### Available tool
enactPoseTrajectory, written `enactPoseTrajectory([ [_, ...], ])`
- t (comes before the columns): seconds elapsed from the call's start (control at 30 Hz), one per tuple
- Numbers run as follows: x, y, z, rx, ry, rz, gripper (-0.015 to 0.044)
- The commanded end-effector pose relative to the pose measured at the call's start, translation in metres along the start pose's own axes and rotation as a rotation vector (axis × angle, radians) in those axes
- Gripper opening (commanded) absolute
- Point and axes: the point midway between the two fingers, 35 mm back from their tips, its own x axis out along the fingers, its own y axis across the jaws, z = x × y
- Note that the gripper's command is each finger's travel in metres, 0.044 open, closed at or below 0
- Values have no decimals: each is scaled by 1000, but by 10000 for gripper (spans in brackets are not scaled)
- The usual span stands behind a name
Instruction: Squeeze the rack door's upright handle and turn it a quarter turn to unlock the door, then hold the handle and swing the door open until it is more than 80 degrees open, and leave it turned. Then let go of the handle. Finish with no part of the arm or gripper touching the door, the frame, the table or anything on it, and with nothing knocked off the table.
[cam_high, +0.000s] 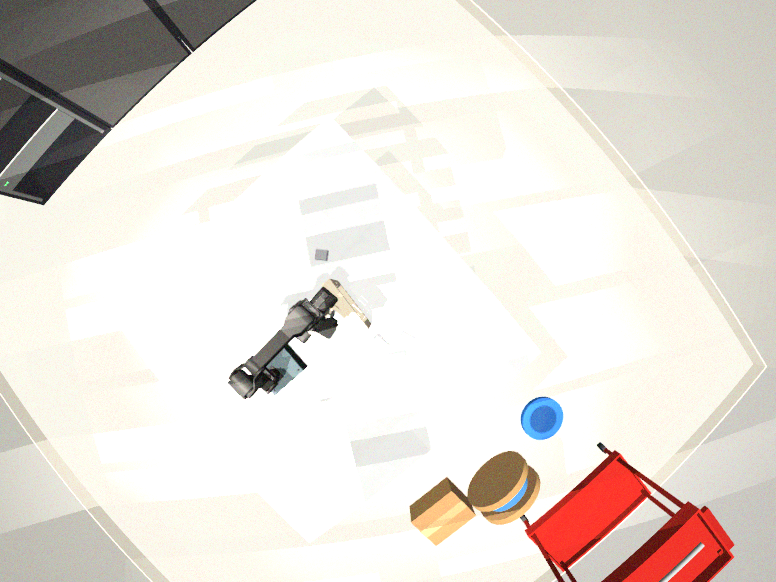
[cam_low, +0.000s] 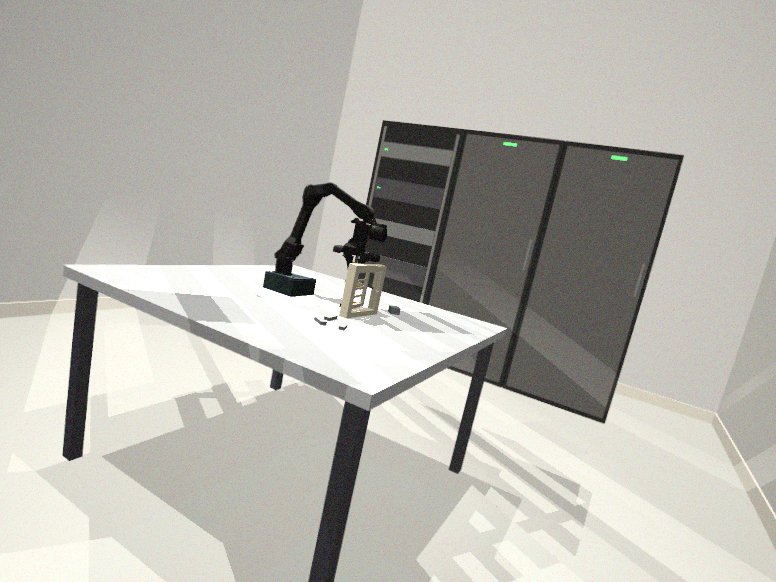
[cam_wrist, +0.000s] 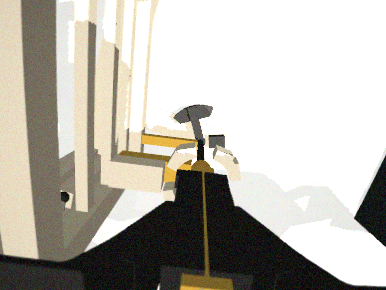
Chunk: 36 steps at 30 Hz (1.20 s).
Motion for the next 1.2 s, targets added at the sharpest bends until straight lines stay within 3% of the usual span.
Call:
enactPoseTrajectory([
  [0.0,0,-2,2,-89,-4,12,27],
  [1.17,1,-62,42,-663,-9,5,27],
])
